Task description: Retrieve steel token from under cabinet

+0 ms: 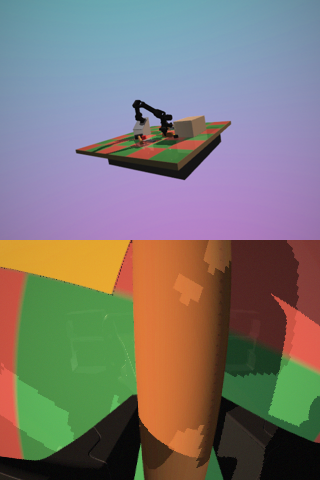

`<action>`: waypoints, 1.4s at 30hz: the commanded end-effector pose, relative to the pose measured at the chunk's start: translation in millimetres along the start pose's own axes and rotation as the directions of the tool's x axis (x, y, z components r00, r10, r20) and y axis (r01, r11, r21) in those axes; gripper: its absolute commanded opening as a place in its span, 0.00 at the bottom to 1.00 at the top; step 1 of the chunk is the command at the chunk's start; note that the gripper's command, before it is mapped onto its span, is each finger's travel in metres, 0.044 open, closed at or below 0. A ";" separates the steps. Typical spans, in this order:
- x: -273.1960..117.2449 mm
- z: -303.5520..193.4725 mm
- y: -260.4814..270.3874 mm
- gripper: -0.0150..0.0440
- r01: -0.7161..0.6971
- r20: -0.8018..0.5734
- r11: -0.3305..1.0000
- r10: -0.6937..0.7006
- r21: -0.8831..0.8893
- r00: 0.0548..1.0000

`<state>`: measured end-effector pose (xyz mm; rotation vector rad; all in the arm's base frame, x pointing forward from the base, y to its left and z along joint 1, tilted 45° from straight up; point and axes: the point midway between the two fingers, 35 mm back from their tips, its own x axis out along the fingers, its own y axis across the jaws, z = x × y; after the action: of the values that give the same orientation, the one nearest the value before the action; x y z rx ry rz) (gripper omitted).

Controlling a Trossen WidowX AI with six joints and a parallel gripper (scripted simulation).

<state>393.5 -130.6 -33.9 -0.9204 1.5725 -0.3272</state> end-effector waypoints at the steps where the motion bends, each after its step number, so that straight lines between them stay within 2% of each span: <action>1: -0.2 8.7 -2.0 0.25 0.000 0.011 1.000 0.000 0.013 1.000; 28: -0.8 30.3 -3.7 0.25 0.000 0.012 1.000 0.000 0.014 1.000; 42: 0.3 29.7 12.8 0.25 -0.001 0.012 1.000 0.000 0.014 1.000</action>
<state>419.3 -119.2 -42.9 -0.9199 1.5555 -0.3445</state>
